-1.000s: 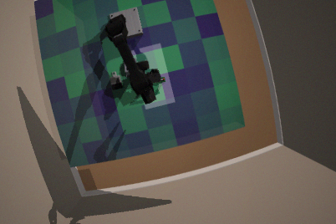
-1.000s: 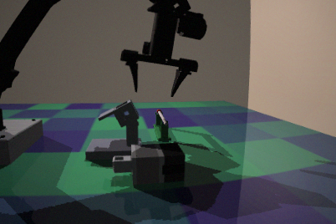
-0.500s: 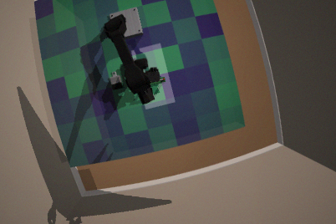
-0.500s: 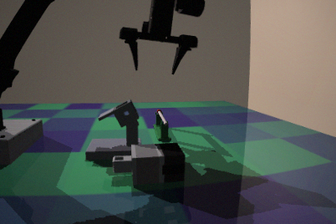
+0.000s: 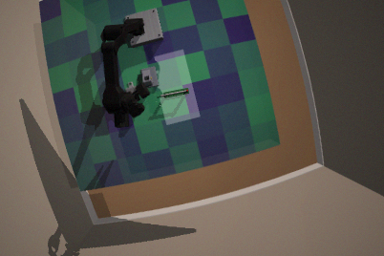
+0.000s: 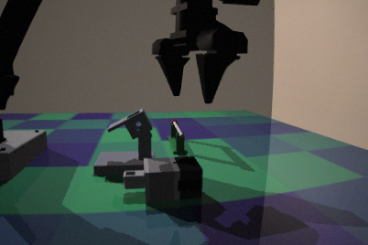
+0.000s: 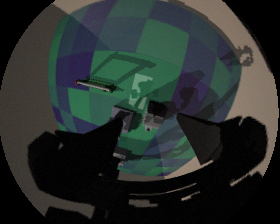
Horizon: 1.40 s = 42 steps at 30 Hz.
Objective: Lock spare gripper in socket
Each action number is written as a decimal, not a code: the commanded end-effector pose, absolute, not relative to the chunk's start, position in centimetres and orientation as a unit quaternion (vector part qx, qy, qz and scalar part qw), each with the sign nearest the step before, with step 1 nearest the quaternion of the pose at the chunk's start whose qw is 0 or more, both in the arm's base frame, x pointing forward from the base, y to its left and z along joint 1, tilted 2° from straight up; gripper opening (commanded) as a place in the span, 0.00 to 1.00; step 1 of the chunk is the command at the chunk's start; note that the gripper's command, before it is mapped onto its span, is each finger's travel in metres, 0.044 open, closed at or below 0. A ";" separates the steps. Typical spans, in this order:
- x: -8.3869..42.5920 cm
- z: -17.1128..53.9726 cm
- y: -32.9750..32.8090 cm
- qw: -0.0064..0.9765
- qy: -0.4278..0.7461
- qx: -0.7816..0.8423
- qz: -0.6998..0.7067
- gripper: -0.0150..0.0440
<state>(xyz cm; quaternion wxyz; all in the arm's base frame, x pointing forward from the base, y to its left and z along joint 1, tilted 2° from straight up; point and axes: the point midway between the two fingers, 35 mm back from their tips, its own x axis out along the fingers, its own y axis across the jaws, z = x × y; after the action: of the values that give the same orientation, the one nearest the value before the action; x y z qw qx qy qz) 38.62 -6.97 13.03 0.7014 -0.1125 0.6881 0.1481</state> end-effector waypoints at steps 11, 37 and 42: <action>37.7 11.4 -11.5 0.716 0.698 0.004 0.007 1.00; 38.1 3.4 -10.9 0.715 0.699 0.005 0.008 1.00; 38.1 2.6 -10.9 0.715 0.699 0.005 0.008 1.00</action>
<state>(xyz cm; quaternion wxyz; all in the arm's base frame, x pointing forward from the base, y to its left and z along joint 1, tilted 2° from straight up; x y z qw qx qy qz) 38.32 -10.89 3.38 0.7191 0.0031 0.6948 0.0097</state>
